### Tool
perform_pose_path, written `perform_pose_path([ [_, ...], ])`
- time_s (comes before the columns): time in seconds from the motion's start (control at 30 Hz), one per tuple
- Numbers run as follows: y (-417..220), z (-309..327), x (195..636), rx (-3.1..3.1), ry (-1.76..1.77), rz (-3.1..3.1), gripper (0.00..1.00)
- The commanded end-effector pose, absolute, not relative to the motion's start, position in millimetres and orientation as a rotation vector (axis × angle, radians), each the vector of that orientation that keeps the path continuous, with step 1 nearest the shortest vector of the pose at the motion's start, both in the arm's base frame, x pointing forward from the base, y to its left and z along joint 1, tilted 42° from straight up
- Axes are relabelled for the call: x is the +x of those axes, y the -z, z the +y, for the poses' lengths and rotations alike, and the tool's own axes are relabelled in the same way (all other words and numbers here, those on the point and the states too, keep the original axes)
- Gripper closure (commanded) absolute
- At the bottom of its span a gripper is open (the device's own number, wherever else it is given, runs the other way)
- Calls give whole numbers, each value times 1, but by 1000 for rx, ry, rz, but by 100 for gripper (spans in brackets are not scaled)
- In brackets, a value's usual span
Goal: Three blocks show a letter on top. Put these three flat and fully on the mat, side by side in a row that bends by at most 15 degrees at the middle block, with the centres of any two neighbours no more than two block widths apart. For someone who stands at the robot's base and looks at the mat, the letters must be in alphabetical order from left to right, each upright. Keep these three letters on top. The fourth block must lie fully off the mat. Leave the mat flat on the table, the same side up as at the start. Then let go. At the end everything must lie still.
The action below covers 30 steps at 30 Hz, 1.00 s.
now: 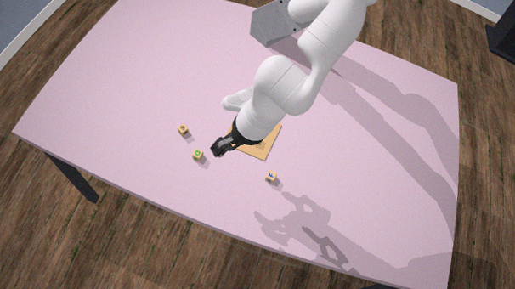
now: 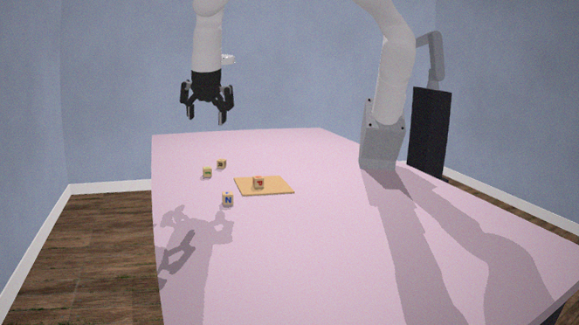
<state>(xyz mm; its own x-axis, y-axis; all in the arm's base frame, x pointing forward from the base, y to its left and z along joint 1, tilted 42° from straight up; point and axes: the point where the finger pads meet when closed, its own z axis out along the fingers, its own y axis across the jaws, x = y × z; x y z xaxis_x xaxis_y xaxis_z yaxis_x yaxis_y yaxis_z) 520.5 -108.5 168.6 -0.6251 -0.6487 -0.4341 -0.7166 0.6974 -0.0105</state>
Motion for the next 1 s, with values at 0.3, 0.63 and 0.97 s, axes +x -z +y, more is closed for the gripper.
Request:
perform_pose_path([
  [0.3,-197,44,539,-1026,-461,2264,0],
  [0.63,-199,51,539,-1022,-471,2254,0],
  [0.97,-199,51,539,-1022,-471,2254,0],
])
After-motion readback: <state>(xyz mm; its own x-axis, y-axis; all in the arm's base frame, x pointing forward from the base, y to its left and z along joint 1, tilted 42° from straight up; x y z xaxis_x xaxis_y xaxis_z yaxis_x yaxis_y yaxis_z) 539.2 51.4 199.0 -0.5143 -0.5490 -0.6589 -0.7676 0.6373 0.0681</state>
